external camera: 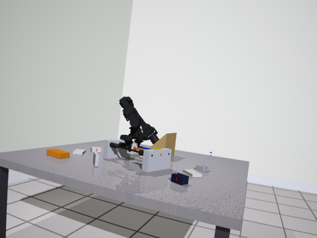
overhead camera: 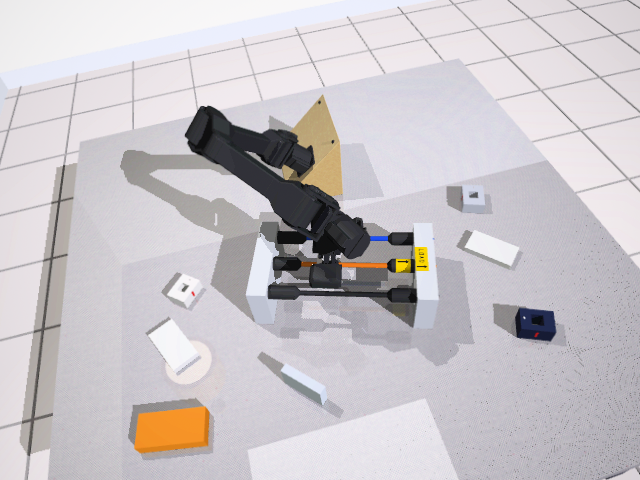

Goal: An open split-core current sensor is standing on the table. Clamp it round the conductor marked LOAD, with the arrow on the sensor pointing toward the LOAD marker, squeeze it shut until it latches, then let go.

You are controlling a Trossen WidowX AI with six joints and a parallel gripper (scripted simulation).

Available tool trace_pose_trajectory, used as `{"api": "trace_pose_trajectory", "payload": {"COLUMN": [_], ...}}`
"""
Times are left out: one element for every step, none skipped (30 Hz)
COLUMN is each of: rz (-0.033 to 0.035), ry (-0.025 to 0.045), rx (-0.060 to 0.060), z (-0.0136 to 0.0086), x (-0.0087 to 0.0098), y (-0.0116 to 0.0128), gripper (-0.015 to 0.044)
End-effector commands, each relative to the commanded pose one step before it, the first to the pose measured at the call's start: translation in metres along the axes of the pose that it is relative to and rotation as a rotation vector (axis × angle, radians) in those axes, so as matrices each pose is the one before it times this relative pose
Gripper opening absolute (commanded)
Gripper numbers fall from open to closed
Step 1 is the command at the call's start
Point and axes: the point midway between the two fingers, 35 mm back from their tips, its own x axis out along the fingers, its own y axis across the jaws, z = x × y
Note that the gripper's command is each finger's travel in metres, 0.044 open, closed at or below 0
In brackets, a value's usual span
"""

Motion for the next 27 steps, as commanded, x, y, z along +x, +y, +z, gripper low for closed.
{"api": "trace_pose_trajectory", "payload": {"rz": [-0.00031, 0.00000, 0.00000, 0.00000, 0.00000, 0.00000, 0.00000, 0.00054, 0.00054, 0.00000, 0.00000, 0.00000, 0.00000, 0.00000, 0.00000, 0.00000, 0.00000, 0.00000, 0.00000, -0.00001, -0.00001, -0.00001, -0.00002, -0.00002, -0.00002, -0.00025, 0.00000], "ry": [-0.00049, 0.00000, 0.00000, 0.00000, 0.00000, 0.00000, 0.00000, 0.00049, 0.00049, 0.00000, 0.00000, 0.00000, 0.00000, 0.00000, 0.00000, 0.00000, 0.00000, 0.00000, 0.00000, 0.00000, 0.00001, 0.00001, 0.00002, 0.00003, 0.00005, -0.00259, 0.00000], "rx": [-0.0004, 0.0000, 0.0000, 0.0000, 0.0000, 0.0000, 0.0000, 0.0001, 0.0001, 0.0000, 0.0000, 0.0000, 0.0000, 0.0000, 0.0000, 0.0000, 0.0000, 0.0000, 0.0000, 0.0000, 0.0000, 0.0000, 0.0000, 0.0000, 0.0000, 0.0037, 0.0000], "z": [0.00009, 0.00000, 0.00000, 0.00000, 0.00000, 0.00000, 0.00000, -0.00010, -0.00010, 0.00000, 0.00000, 0.00000, 0.00000, 0.00000, 0.00000, 0.00000, 0.00000, 0.00000, 0.00000, 0.00001, 0.00001, 0.00001, 0.00001, 0.00000, 0.00000, 0.00019, 0.00000], "x": [0.00045, 0.00000, 0.00000, 0.00000, 0.00000, 0.00000, 0.00000, -0.00007, -0.00007, 0.00000, 0.00000, 0.00000, 0.00000, 0.00000, 0.00000, 0.00000, 0.00000, 0.00000, 0.00025, 0.00052, 0.00072, 0.00094, 0.00117, 0.00141, 0.00159, -0.00455, 0.00000], "y": [0.00007, 0.00000, 0.00000, 0.00000, 0.00000, 0.00000, 0.00000, 0.00006, 0.00006, 0.00000, 0.00000, 0.00000, 0.00000, 0.00000, 0.00000, 0.00000, 0.00000, 0.00000, 0.00000, 0.00000, 0.00000, 0.00000, 0.00000, 0.00001, 0.00001, -0.00008, 0.00000], "gripper": [0.0000, 0.0000, 0.0000, 0.0000, 0.0000, 0.0000, 0.0000, 0.0000, 0.0000, 0.0000, 0.0000, 0.0000, 0.0000, 0.0000, 0.0000, 0.0000, 0.0000, 0.0000, 0.0000, 0.0000, 0.0000, 0.0000, 0.0000, 0.0000, 0.0000, 0.0026, 0.0052]}}
